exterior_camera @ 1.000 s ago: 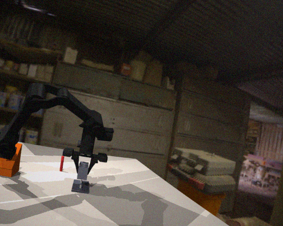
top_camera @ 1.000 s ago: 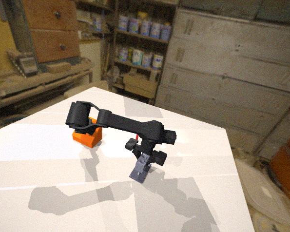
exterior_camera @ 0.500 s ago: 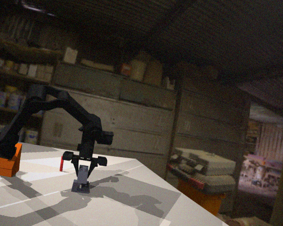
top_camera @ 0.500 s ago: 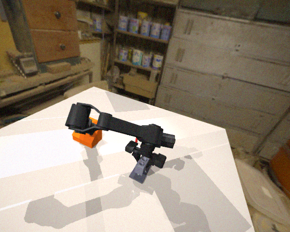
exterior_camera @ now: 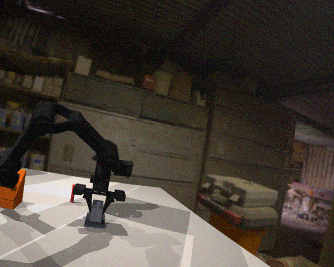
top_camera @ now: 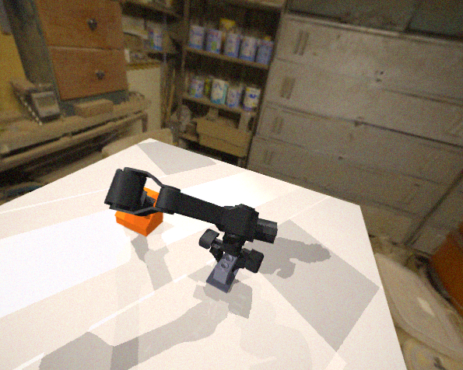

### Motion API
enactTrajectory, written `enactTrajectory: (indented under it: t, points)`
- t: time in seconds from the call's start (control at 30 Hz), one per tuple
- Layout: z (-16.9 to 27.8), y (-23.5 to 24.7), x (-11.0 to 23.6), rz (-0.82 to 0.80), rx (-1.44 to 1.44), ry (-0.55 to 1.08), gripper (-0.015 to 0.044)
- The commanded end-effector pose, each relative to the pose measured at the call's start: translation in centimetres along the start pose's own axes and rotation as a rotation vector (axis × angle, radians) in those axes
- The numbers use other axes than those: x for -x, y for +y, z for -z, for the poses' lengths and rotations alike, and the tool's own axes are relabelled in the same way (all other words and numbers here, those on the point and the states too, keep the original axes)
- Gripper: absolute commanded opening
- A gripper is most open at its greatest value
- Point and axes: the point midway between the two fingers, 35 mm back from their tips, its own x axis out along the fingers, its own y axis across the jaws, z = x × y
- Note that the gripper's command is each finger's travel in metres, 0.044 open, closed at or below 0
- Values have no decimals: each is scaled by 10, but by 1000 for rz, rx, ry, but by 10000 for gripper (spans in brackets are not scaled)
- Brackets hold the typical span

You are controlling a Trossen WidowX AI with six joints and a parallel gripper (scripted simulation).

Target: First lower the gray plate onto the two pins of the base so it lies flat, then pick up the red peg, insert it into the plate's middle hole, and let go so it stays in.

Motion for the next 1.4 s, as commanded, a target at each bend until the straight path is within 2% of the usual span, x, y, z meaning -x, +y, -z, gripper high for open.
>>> enactTrajectory:
  t: [0.0, 0.13, 0.7, 1.03, 1.1, 1.27, 1.37]
  points:
    - [0, 0, 1, 1, -1, 0, 0]
    - [0, 0, 1, 1, -1, 0, 0]
    - [0, 0, 1, 1, -1, 0, 440]
    - [0, -1, 4, 2, -1, -1, 440]
    - [-2, -5, 25, 5, -2, -5, 440]
    - [-2, -3, 106, -1, 5, -2, 440]
    - [-2, -2, 117, -3, 7, 1, 440]
